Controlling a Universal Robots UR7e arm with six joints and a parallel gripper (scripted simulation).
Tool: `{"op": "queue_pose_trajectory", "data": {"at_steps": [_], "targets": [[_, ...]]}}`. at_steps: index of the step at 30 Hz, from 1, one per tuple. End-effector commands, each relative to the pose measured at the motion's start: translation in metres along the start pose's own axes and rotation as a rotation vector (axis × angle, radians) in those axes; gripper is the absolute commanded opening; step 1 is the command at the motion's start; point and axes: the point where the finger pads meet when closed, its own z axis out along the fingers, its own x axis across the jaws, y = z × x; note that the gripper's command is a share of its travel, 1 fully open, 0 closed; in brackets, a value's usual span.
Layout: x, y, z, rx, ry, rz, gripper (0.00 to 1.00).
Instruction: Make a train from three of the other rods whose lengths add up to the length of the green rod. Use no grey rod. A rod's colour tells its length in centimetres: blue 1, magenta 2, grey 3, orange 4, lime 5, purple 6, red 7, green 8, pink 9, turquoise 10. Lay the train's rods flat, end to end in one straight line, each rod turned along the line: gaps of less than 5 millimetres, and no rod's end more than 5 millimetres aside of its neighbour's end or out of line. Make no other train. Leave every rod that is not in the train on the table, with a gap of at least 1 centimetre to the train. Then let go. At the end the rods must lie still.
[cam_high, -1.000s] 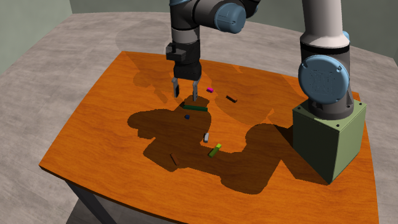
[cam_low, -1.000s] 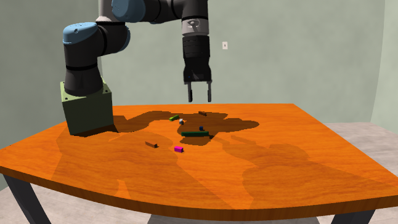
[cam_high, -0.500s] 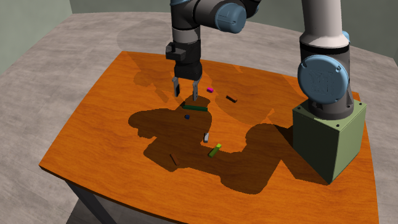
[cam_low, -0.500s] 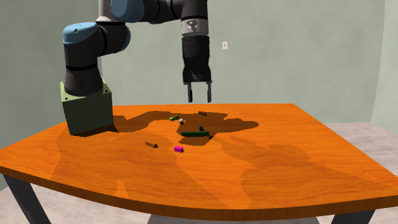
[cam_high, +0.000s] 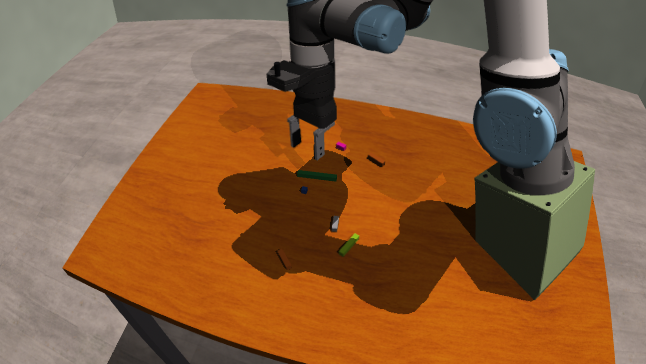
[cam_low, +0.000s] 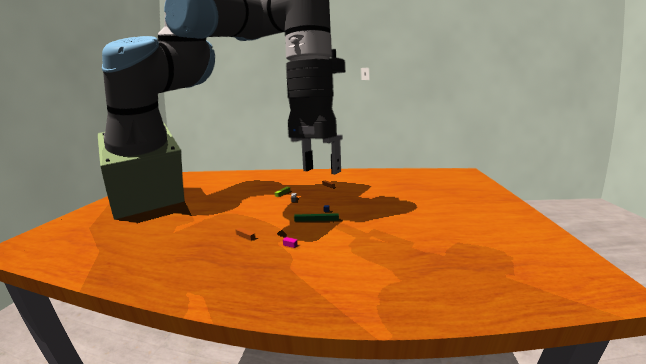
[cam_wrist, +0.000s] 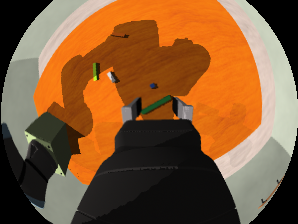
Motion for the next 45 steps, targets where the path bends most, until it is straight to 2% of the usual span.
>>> {"op": "queue_pose_trajectory", "data": {"at_steps": [1,6,8,10,23,25,38,45], "targets": [[0.004,0.012,0.002,0.001,0.000,0.167,1.00],[0.007,0.025,0.004,0.001,-0.001,0.334,1.00],[0.007,0.025,0.004,0.001,-0.001,0.334,1.00],[0.009,0.034,0.005,0.001,-0.001,0.445,1.00],[0.014,0.069,0.010,0.001,-0.001,0.873,1.00],[0.014,0.069,0.010,0.001,-0.001,0.873,1.00],[0.013,0.110,0.014,0.003,0.003,1.338,1.00],[0.012,0.119,0.015,0.003,0.005,1.445,1.00]]}}
